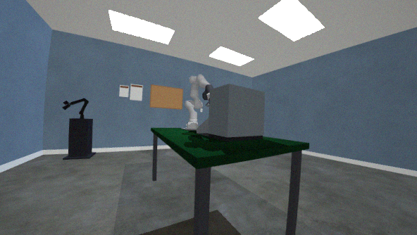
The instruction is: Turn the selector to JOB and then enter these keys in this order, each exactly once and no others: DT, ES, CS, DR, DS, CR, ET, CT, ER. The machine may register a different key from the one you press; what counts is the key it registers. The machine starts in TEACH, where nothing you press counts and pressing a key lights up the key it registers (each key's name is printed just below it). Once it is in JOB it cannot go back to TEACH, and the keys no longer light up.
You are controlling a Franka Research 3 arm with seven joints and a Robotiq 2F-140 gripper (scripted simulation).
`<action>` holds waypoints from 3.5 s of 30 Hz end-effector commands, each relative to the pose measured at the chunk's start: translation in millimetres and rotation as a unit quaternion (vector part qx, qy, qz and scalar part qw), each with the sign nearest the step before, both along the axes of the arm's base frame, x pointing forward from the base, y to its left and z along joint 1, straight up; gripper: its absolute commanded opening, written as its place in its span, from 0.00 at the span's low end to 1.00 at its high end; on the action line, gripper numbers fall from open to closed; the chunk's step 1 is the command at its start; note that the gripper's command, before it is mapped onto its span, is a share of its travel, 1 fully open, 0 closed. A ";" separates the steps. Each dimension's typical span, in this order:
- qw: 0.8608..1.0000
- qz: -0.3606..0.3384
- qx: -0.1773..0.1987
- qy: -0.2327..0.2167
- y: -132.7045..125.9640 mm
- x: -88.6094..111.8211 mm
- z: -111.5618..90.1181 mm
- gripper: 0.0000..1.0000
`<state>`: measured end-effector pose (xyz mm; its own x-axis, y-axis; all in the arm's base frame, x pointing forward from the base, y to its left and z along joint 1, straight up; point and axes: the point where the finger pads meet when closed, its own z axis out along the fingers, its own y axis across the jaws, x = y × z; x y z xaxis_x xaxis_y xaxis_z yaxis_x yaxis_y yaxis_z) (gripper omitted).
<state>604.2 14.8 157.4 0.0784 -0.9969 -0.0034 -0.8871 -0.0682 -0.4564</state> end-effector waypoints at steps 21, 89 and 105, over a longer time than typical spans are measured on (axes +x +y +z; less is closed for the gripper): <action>1.000 -0.001 0.000 -0.001 0.4 1.4 -0.9 0.10; 1.000 -0.001 0.000 -0.001 62.8 -76.1 -8.3 0.10; 1.000 -0.001 0.000 -0.001 63.3 -69.6 -21.1 0.10</action>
